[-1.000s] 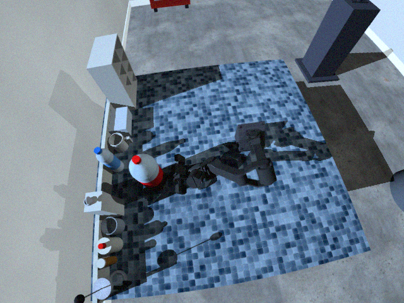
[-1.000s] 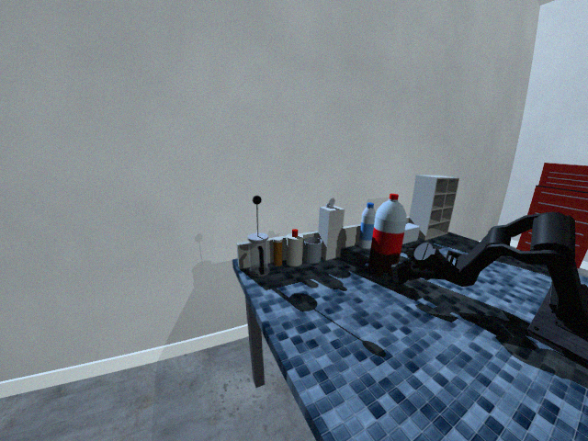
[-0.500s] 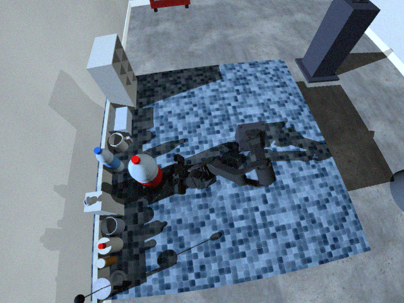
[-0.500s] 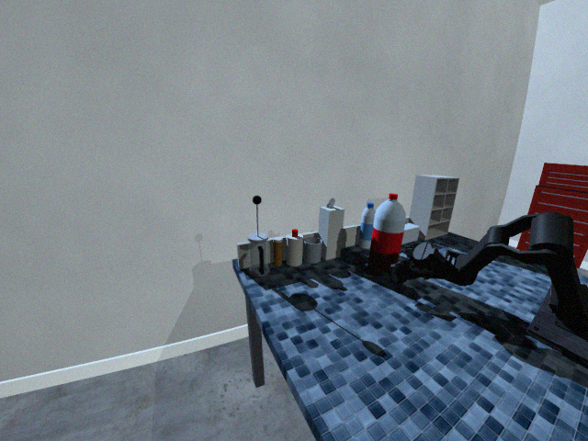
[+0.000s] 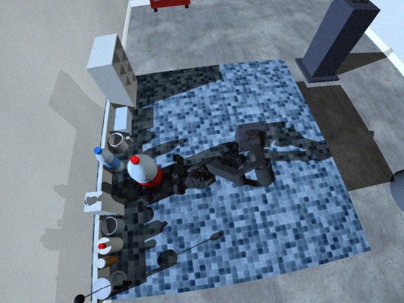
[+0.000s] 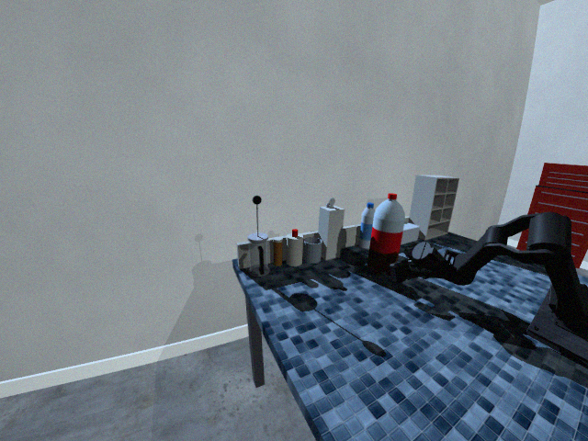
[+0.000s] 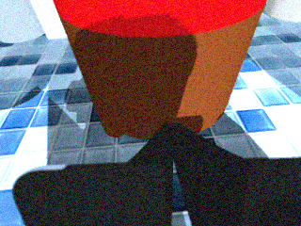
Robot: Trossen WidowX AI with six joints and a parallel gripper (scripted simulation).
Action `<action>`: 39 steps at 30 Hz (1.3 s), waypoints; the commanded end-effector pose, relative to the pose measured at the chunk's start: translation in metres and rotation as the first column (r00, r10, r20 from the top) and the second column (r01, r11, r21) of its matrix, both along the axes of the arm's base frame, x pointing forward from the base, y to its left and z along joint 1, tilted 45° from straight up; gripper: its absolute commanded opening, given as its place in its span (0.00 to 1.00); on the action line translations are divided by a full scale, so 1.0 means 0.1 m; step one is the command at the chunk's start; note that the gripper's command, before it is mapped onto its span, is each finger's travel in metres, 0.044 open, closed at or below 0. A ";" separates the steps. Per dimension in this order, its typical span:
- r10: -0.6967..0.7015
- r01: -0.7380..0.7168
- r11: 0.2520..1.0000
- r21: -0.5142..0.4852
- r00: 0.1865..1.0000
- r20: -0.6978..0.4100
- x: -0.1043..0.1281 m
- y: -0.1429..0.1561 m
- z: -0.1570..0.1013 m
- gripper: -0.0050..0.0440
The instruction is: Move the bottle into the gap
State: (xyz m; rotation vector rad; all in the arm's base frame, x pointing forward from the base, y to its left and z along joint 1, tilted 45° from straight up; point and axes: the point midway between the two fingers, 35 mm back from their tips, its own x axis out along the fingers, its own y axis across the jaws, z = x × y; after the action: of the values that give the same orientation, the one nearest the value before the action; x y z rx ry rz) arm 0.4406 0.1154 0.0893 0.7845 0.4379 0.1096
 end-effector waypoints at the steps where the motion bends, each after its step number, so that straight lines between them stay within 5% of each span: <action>1: 0.002 -0.002 1.000 -0.001 1.000 0.016 0.10 0.00 0.06 0.00; 39: 0.003 -0.003 1.000 -0.001 1.000 0.018 0.21 0.01 0.06 0.00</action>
State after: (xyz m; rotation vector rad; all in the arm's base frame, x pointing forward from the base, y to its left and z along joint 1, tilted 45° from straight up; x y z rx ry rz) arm 0.4558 0.1153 0.0893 0.7846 0.4371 0.1090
